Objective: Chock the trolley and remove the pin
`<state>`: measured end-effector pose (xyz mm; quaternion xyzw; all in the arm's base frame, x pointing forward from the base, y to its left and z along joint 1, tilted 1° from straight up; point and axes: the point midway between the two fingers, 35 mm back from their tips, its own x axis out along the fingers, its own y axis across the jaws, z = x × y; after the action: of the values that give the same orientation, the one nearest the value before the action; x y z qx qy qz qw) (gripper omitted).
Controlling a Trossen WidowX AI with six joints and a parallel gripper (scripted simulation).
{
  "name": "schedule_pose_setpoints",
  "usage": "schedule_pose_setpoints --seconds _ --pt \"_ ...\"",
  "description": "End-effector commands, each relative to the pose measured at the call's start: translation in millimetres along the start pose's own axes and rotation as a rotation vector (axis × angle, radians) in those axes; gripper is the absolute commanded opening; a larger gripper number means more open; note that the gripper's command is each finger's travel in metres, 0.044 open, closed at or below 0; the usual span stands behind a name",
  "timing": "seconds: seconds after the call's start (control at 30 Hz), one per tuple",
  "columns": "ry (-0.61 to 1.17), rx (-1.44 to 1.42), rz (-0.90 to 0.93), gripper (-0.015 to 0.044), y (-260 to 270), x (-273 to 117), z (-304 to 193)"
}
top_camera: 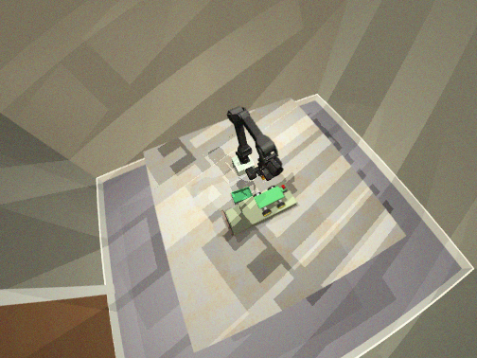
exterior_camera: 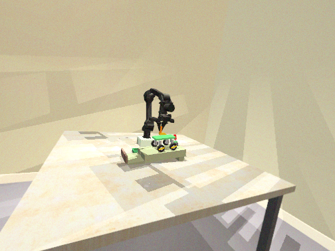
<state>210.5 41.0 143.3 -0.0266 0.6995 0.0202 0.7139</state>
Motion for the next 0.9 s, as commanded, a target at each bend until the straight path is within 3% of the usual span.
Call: schedule_pose_setpoints --seconds 0.0,0.87 --pt "0.000 -0.003 0.000 0.0000 -14 1 3" --pt "-0.001 -0.003 -0.009 0.0000 -106 7 21"
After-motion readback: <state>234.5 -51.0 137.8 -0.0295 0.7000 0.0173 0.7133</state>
